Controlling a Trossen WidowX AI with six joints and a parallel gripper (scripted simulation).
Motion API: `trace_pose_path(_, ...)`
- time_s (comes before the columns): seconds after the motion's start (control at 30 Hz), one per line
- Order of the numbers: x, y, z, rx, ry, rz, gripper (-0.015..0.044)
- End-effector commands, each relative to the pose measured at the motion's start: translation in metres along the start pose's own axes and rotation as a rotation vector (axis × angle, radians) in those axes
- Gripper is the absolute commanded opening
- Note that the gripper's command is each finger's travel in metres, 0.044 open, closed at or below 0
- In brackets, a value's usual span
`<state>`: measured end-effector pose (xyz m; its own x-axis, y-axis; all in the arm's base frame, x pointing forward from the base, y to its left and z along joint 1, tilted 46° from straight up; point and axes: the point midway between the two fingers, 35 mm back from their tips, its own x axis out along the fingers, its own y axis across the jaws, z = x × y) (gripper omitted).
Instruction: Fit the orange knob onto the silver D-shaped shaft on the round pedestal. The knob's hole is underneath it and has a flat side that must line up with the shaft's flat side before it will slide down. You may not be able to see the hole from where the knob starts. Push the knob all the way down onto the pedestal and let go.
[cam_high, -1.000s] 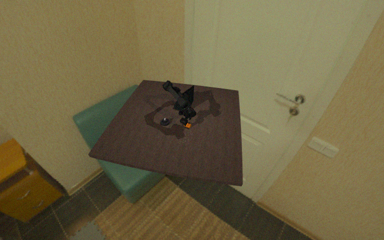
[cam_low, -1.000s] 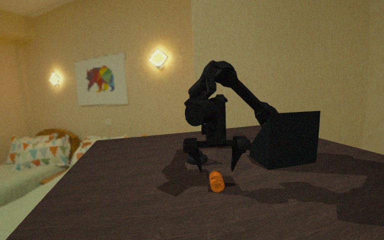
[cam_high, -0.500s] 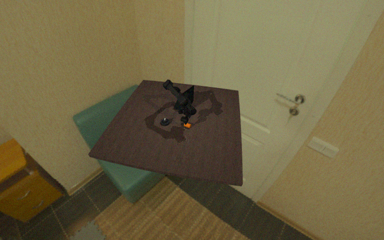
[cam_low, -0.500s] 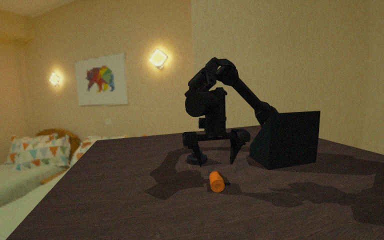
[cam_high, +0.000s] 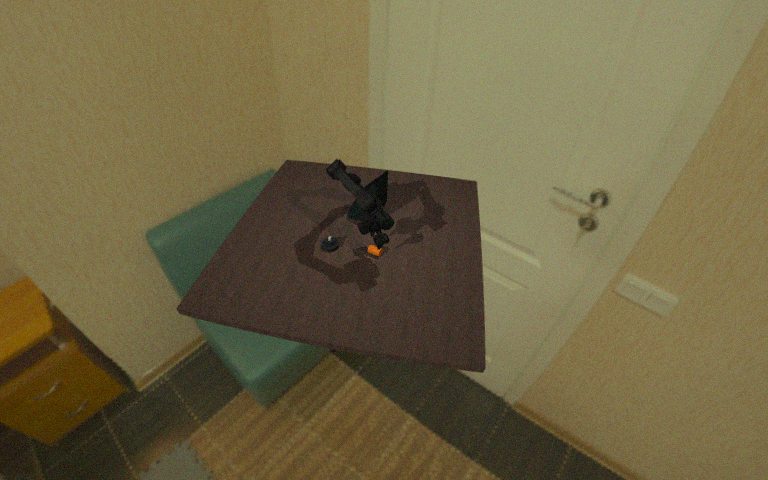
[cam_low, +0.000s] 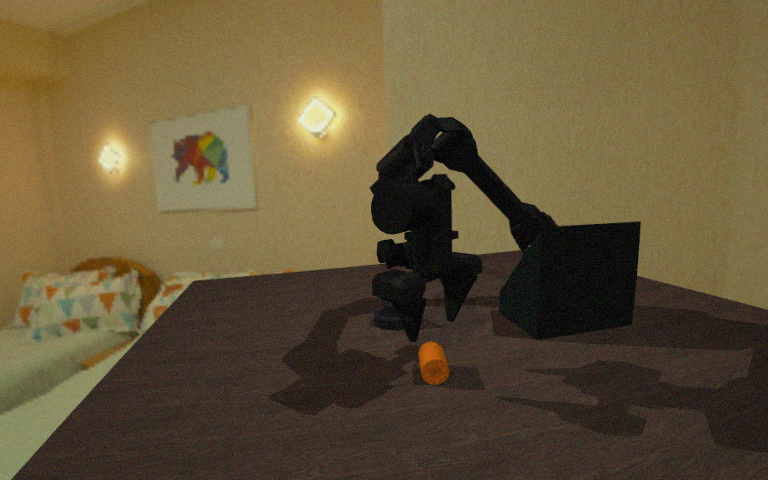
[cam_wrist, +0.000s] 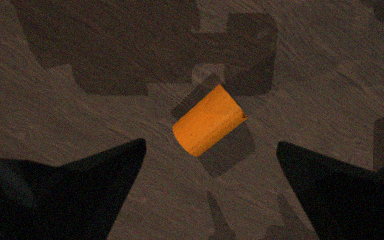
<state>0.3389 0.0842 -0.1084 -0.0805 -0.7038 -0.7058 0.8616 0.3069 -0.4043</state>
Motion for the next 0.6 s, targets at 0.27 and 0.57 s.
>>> trace_pose_path(0.27,-0.0061,0.0062,-0.0061,-1.232,-0.001,0.008,0.044)
trace_pose_path(0.57,-0.0073,0.0076,-0.0078,-1.657,-0.004,0.008,0.044)
